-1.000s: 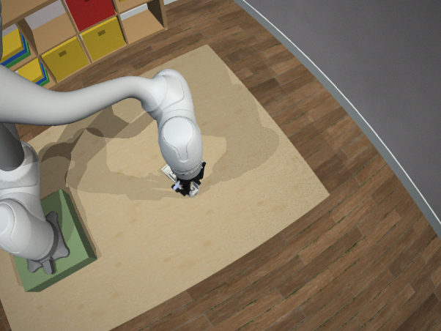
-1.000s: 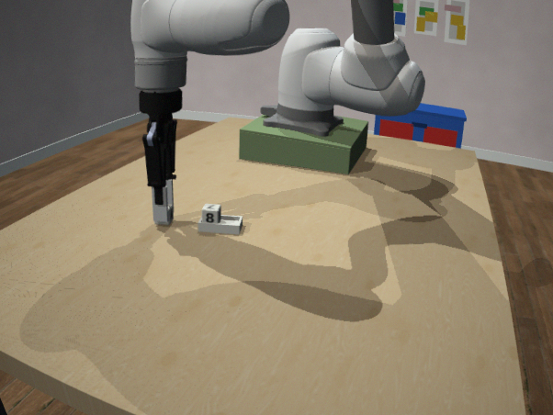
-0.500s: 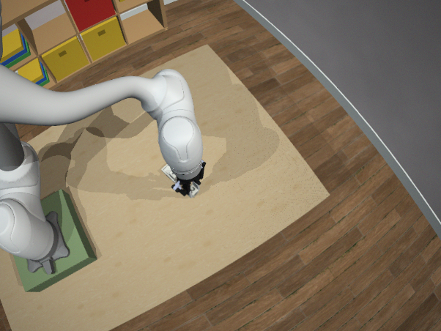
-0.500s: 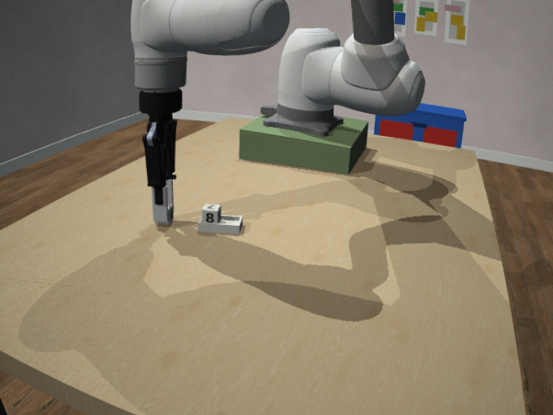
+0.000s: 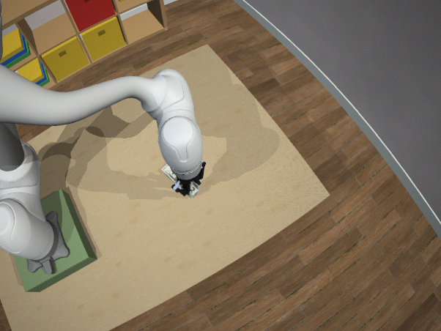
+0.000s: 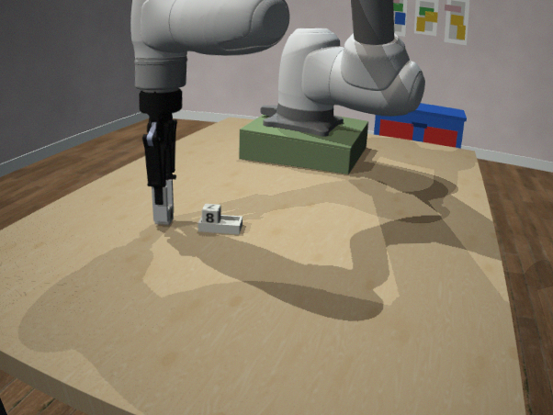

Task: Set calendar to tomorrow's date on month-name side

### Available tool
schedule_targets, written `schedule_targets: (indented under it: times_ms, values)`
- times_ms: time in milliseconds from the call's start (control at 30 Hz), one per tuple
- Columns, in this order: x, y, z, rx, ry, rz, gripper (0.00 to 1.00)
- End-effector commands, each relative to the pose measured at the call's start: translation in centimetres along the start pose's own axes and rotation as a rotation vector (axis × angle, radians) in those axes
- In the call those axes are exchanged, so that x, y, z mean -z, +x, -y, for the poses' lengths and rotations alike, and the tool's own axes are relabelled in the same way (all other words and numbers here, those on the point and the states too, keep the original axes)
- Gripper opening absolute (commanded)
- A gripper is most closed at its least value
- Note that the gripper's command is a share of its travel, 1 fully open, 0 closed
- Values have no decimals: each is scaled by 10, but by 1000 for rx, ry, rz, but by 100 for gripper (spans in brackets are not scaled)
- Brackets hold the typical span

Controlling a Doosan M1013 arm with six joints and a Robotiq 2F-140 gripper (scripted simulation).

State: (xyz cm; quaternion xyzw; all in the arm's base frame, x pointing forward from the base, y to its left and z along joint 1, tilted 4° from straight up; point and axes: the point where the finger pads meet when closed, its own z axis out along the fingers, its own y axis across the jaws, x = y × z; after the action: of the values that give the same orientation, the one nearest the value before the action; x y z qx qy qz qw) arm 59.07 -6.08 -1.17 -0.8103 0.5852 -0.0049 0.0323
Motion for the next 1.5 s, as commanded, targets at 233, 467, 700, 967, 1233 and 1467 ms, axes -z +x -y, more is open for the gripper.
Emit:
schedule_targets:
  times_ms: [233, 467, 700, 967, 1233, 1467]
  values:
    - [0, 0, 0, 0, 0, 0, 16]
    - [-2, 0, 0, 0, 0, 0, 16]
    - [-4, 0, 0, 0, 0, 0, 16]
    - [-4, 0, 0, 0, 0, 0, 16]
    - [-4, 0, 0, 0, 0, 0, 16]
    - [-4, 0, 0, 0, 0, 0, 16]
